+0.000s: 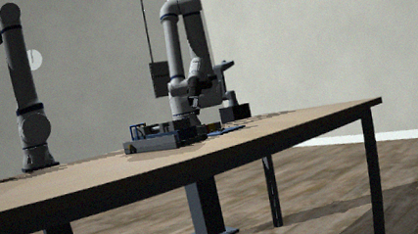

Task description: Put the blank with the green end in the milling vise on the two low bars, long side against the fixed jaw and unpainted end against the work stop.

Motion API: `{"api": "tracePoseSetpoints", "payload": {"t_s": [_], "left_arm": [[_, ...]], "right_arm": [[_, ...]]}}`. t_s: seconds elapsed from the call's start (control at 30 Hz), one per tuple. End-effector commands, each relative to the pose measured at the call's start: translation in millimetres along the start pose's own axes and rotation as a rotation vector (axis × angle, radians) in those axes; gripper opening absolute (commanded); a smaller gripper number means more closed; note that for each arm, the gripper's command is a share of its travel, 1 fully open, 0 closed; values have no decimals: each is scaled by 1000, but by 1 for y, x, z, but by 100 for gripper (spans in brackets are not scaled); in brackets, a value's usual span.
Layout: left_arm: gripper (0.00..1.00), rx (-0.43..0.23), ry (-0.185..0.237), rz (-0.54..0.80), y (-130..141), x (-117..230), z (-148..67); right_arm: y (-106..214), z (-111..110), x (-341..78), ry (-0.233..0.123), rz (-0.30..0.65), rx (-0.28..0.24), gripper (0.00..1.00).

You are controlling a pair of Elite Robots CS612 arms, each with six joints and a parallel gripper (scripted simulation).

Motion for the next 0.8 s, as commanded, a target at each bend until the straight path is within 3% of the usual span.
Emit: {"api": "tracePoseSetpoints", "payload": {"t_s": [0.0,0.77], "left_arm": [[100,0,1,0,0,0,0],[100,0,1,0,0,0,0]], "right_arm": [[-8,3,-17,3,27,-8,100],[-41,16,-70,15,122,-31,100]]}}
Point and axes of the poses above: on each arm, the point where the finger pads meet when closed, its own z axis out along the fingers, its own x axis across the jaws, y = z × x, the point moved 8 cm from there along -z, back along the fingers, and after that the axes turned 13 degrees about -z, right-handed, at the moved point
